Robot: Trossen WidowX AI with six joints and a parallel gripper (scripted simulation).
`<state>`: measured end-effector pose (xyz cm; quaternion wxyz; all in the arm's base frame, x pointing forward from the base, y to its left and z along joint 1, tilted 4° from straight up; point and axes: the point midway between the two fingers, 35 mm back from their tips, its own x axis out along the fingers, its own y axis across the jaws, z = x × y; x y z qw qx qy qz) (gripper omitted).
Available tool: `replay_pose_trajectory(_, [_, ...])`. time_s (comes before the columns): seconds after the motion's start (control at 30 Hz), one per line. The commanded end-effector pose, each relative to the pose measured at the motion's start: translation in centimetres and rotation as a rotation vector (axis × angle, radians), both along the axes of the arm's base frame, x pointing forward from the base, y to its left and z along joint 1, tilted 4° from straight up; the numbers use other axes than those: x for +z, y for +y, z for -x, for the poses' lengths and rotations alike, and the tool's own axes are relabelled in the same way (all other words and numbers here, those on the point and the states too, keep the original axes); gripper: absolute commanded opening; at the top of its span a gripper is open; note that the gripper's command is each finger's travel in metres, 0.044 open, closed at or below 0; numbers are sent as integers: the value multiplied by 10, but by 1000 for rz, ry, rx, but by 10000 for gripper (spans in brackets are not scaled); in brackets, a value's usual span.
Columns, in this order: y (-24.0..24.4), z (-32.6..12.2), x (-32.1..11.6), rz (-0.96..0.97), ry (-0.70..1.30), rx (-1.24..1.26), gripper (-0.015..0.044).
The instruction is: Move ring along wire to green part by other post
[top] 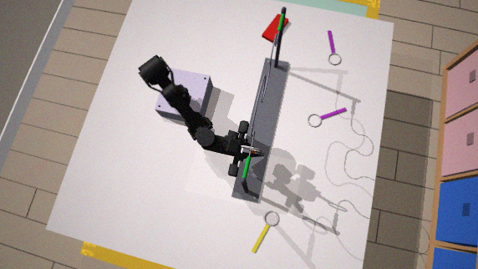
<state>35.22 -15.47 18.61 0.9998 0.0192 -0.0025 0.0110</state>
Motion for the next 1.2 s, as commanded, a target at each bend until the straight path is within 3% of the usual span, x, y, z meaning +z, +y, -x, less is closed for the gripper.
replay_pose_trajectory(0.0, [9,0,1,-41,-2,1,-150])
replay_pose_trajectory(0.57, [58,4,12,-335,28,10,-150])
replay_pose_trajectory(1.17, [104,36,46,-681,273,112,-150])
